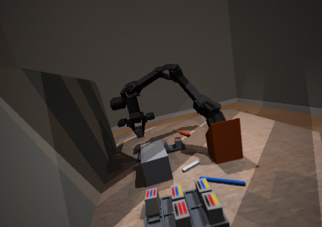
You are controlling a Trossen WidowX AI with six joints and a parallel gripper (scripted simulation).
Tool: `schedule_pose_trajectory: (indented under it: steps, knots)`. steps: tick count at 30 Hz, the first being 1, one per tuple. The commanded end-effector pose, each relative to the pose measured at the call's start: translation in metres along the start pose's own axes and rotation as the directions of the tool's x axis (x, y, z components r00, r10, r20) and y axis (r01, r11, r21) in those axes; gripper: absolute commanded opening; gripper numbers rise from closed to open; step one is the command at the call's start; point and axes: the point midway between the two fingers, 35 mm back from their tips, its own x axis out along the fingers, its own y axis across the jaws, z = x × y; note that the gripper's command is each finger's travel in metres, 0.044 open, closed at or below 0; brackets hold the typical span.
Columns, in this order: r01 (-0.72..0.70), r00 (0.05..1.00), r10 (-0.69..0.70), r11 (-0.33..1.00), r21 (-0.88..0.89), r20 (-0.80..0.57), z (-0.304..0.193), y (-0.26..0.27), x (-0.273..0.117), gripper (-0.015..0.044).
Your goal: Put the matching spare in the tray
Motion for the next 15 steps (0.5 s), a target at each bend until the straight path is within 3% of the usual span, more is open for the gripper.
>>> schedule_pose_trajectory:
  steps: [1,15]
  knots:
    - [0.000,1.000,0.000,1.000,-0.009,0.004,0.002,0.000,0.004,0.0000]
    - [0.000,1.000,0.000,1.000,-0.008,0.003,0.002,-0.001,0.019,0.0000]
